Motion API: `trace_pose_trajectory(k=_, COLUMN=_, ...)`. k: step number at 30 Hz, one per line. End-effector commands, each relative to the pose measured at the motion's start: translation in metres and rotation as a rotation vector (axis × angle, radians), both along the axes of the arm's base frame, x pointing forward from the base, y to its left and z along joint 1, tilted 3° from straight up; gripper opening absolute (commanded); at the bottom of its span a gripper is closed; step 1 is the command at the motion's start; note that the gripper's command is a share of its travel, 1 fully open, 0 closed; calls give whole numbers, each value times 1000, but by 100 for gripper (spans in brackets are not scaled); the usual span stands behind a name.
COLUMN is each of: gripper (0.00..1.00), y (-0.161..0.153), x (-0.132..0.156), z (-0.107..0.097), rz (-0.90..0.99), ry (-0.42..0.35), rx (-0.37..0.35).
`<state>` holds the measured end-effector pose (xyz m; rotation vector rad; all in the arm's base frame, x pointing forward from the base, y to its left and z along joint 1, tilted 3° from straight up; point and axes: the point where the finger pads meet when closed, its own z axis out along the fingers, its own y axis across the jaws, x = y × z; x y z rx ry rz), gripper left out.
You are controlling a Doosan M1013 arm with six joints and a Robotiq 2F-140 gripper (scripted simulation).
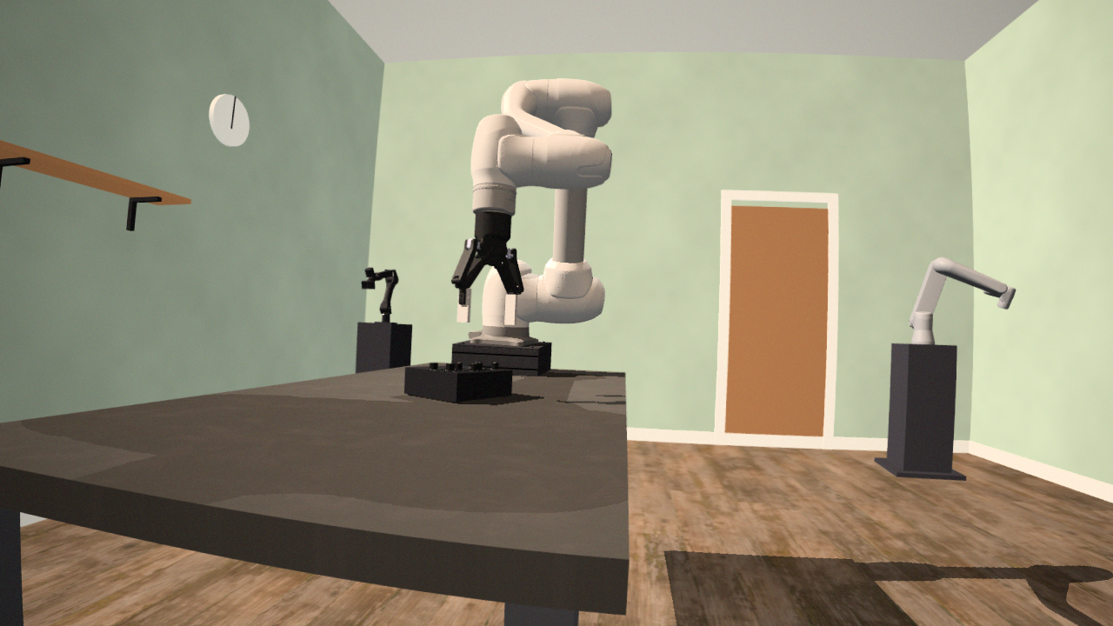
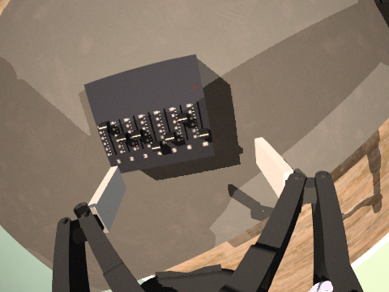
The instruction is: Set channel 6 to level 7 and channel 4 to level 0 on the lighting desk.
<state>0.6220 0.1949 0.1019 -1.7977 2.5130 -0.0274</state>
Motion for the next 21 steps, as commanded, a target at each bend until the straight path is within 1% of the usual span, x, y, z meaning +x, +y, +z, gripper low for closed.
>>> trace_pose_trajectory(k=1, gripper=100, y=0, x=-1, z=11, rz=0, ry=0, rx=0)
trace_pose_trajectory(k=6, gripper=100, y=0, x=-2, z=30, rz=0, ry=0, rx=0)
trace_pose_trajectory(k=9, gripper=100, y=-1, x=-2, z=37, rz=0, ry=0, rx=0)
trace_pose_trajectory(k=21, gripper=100, y=-1, x=-2, z=41, rz=0, ry=0, rx=0)
